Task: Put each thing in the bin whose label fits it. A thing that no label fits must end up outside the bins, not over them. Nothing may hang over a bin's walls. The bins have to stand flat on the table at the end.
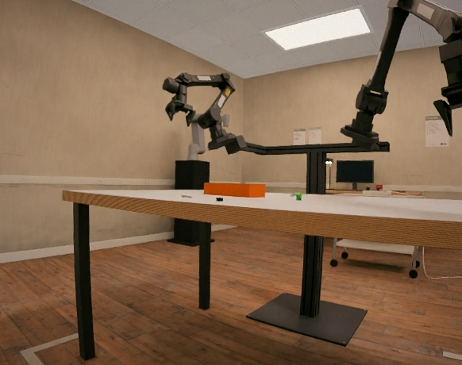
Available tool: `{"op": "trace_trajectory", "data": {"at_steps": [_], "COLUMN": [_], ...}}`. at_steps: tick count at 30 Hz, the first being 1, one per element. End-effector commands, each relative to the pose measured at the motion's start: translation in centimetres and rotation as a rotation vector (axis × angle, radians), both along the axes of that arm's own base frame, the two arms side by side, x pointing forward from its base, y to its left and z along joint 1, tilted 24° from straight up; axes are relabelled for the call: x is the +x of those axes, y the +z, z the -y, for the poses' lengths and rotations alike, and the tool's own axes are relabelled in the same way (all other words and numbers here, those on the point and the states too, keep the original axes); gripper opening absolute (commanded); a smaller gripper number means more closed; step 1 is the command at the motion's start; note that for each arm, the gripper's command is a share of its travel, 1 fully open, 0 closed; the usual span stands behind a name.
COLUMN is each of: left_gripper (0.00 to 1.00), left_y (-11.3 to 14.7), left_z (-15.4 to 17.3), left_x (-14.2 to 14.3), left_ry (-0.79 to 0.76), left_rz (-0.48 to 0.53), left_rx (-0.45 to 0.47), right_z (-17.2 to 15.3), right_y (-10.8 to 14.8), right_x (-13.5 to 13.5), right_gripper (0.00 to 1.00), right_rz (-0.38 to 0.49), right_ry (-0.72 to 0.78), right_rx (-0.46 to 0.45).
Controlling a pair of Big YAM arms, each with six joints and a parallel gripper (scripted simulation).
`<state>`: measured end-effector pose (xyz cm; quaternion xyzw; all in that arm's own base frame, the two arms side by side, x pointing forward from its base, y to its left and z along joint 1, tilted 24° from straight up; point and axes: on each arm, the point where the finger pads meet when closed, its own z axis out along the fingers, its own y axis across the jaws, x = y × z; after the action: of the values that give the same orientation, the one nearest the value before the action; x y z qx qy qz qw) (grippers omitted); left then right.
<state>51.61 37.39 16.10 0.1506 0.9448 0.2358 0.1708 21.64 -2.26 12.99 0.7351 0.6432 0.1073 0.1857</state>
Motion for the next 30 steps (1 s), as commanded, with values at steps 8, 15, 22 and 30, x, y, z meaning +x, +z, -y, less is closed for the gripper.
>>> {"op": "trace_trajectory", "data": {"at_steps": [8,15,22,30], "left_gripper": [1.00,1.00,1.00,1.00], "left_y": [0.7,0.7,0.7,0.7], "left_z": [0.0,0.0,0.0,0.0], "left_x": [0.2,0.2,0.2,0.2], "left_ry": [-0.001,-0.001,-0.001,-0.001], "left_rz": [0.010,0.010,0.010,0.010], "left_rx": [0.007,0.007,0.007,0.007], "right_z": [1.1,2.9,5.4,7.7], "right_y": [0.2,0.2,0.2,0.2], "right_x": [-0.4,-0.8,-1.6,-2.6], "right_gripper": [1.00,1.00,1.00,1.00], "right_rz": [-0.005,-0.004,-0.004,-0.004], "right_ry": [-0.060,-0.147,-0.268,-0.385], "right_rx": [0.006,0.006,0.006,0.006]}}
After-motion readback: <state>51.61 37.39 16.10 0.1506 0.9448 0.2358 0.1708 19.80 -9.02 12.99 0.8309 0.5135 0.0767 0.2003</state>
